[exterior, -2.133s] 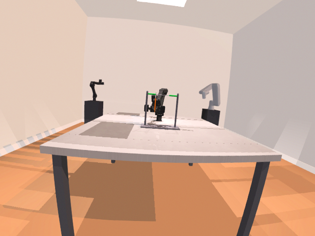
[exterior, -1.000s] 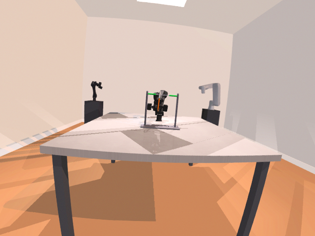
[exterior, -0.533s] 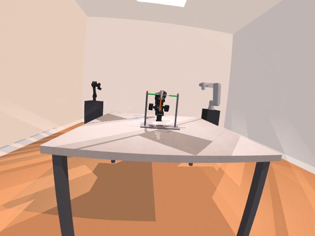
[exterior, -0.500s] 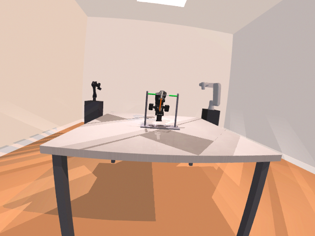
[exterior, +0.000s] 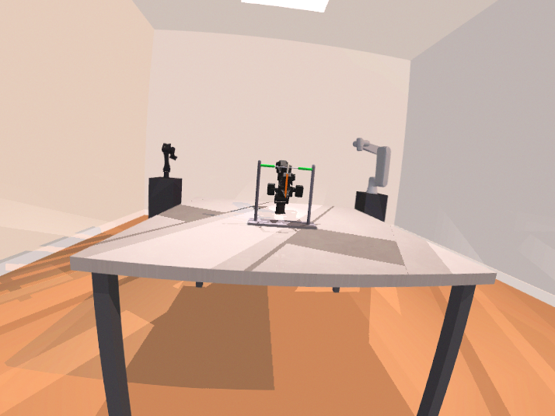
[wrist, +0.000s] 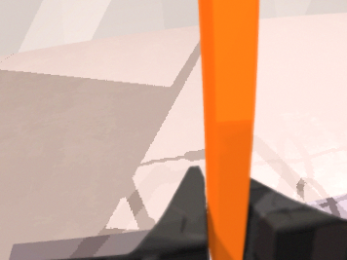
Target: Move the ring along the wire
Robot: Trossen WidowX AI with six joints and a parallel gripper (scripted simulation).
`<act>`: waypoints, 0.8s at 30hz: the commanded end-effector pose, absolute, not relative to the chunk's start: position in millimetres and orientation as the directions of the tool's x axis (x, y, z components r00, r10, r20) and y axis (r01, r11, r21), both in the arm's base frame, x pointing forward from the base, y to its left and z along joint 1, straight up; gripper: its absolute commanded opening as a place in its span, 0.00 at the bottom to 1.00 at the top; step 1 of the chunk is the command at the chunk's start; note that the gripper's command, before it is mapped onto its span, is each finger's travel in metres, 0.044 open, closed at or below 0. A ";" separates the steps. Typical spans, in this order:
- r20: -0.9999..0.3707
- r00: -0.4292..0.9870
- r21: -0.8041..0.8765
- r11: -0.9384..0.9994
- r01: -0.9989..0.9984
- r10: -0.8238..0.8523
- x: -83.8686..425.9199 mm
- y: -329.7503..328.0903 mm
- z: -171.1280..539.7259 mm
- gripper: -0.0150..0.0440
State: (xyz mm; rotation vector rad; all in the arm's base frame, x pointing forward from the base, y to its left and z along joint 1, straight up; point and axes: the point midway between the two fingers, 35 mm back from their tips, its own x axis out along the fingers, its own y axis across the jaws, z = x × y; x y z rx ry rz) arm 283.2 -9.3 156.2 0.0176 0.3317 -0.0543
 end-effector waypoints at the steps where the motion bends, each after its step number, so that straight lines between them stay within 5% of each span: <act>1: -0.324 0.943 0.024 0.996 0.088 -0.075 283.4 -4.3 156.2 0.00; 24: -0.313 0.947 0.023 0.996 0.085 -0.074 287.3 19.8 157.4 0.00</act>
